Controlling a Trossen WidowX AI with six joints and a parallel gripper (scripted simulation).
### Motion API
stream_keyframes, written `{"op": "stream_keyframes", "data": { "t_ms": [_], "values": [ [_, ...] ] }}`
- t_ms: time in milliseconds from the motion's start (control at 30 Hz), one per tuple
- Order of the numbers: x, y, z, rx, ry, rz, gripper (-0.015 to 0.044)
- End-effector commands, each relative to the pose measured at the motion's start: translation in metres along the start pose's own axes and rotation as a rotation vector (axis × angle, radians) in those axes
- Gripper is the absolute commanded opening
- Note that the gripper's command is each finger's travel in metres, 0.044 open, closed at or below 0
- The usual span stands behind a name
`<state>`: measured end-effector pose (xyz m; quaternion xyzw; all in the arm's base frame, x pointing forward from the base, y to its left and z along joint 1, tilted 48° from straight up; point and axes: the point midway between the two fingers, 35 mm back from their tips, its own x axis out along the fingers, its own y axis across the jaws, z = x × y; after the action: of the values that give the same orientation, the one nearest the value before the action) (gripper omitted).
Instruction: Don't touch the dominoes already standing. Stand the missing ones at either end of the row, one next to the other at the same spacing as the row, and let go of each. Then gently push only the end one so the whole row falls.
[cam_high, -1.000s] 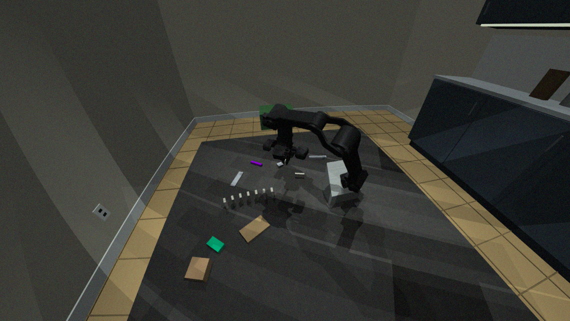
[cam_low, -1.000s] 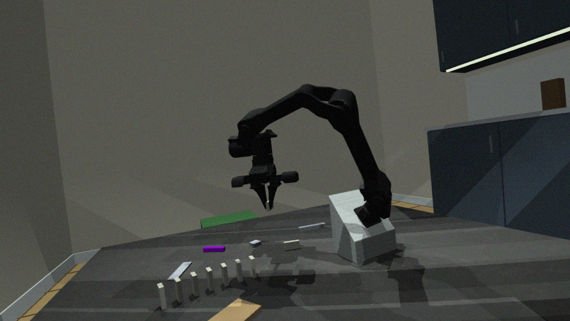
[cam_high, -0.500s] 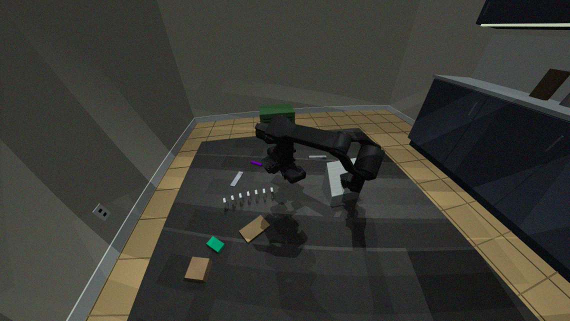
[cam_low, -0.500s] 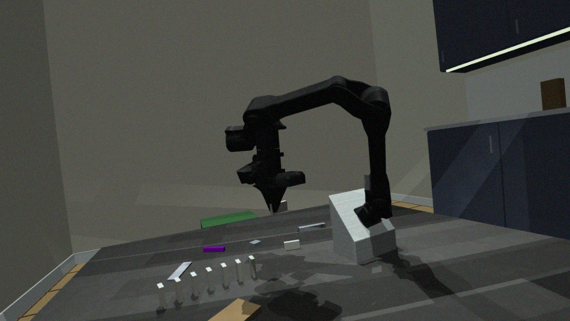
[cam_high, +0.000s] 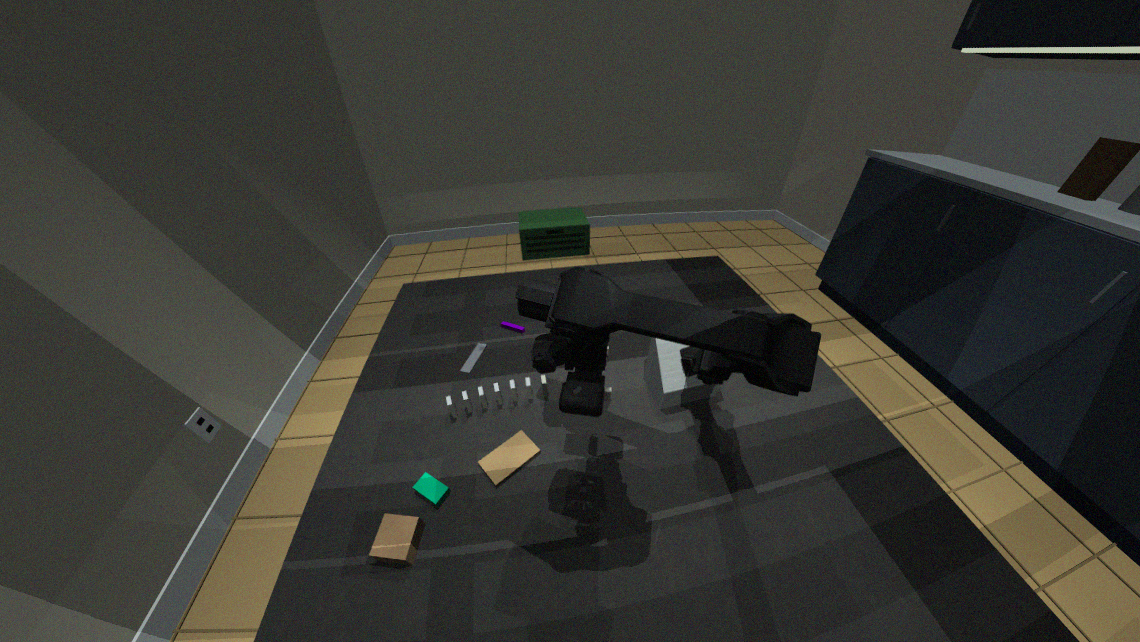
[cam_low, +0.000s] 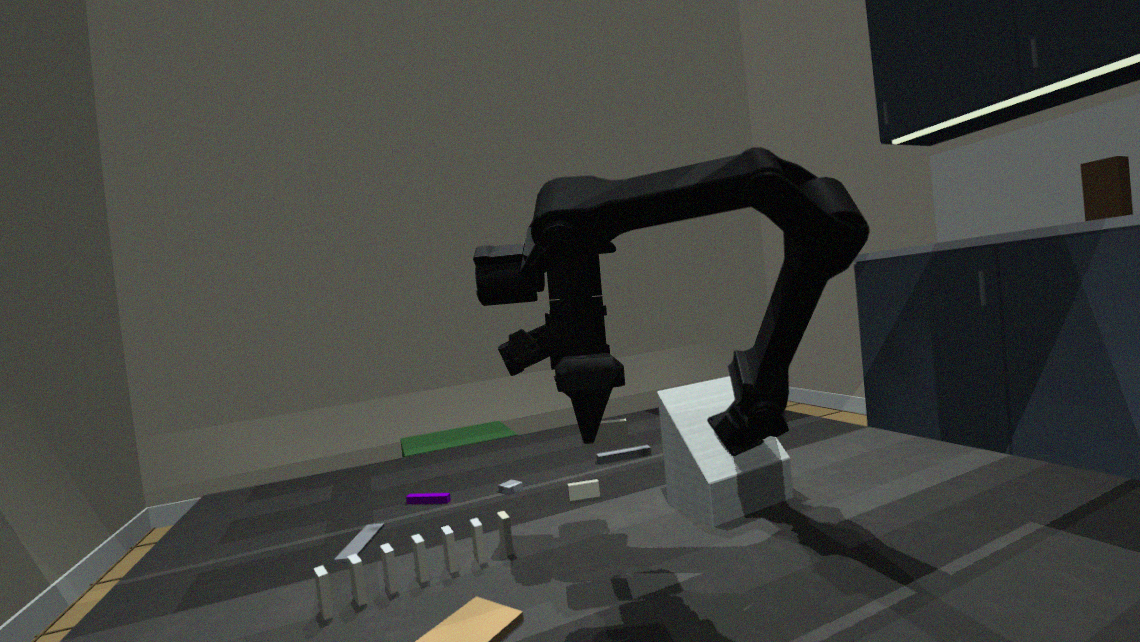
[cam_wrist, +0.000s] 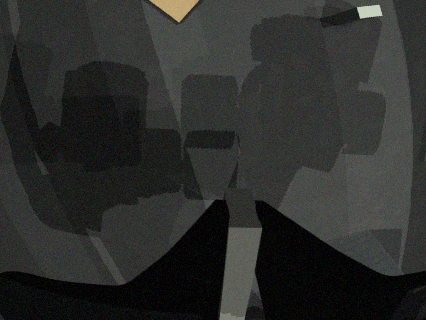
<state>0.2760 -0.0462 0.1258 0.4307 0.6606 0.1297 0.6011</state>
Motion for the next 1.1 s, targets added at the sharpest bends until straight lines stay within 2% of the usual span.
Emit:
{"op": "stream_keyframes", "data": {
  "t_ms": [0, 300, 633, 1067],
  "values": [
    [0.005, 0.017, -0.016, 0.172, 0.02, 0.014, 0.0029],
    [0.007, 0.016, -0.018, 0.169, 0.018, -0.006, 0.0029],
    [0.033, 0.003, -0.032, 0.138, -0.055, -0.268, 0.0029],
    [0.05, -0.01, -0.035, 0.107, -0.284, -0.509, 0.0029]
  ]
}}
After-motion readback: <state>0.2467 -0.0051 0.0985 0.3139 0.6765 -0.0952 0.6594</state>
